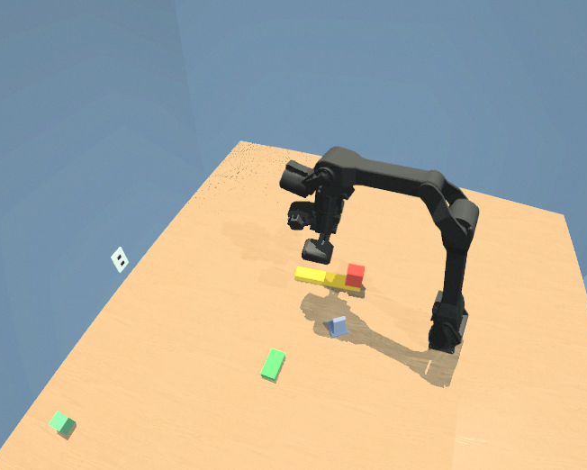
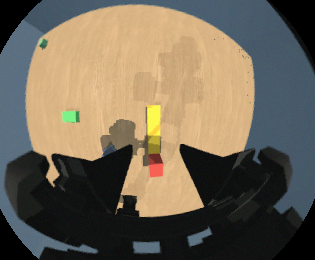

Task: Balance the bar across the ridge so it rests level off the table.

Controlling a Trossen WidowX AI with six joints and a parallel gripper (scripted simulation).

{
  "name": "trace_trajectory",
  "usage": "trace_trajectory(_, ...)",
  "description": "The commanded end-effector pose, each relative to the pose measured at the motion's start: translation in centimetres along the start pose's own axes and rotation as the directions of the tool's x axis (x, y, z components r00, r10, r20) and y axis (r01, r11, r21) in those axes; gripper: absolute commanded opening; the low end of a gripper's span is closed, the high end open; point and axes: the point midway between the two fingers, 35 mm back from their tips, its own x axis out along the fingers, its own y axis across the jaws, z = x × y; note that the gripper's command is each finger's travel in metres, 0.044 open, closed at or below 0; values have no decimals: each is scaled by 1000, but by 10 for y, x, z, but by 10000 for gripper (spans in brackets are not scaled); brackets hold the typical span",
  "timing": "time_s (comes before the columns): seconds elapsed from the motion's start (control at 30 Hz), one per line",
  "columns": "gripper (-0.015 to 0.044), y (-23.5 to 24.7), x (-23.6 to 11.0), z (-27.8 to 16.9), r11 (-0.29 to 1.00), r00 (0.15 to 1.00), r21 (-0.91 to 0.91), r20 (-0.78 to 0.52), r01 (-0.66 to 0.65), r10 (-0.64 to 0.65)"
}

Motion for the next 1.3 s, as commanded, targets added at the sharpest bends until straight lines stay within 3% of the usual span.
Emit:
trace_trajectory(0.0,315,-8,-3,-19,999,999,-16,-36,-39,39)
trace_trajectory(0.23,315,-10,7,-21,999,998,-18,-42,-46,46)
trace_trajectory(0.67,315,-5,91,-26,999,998,-18,-42,-47,46)
trace_trajectory(1.27,315,-4,112,-27,999,998,-18,-42,-47,46)
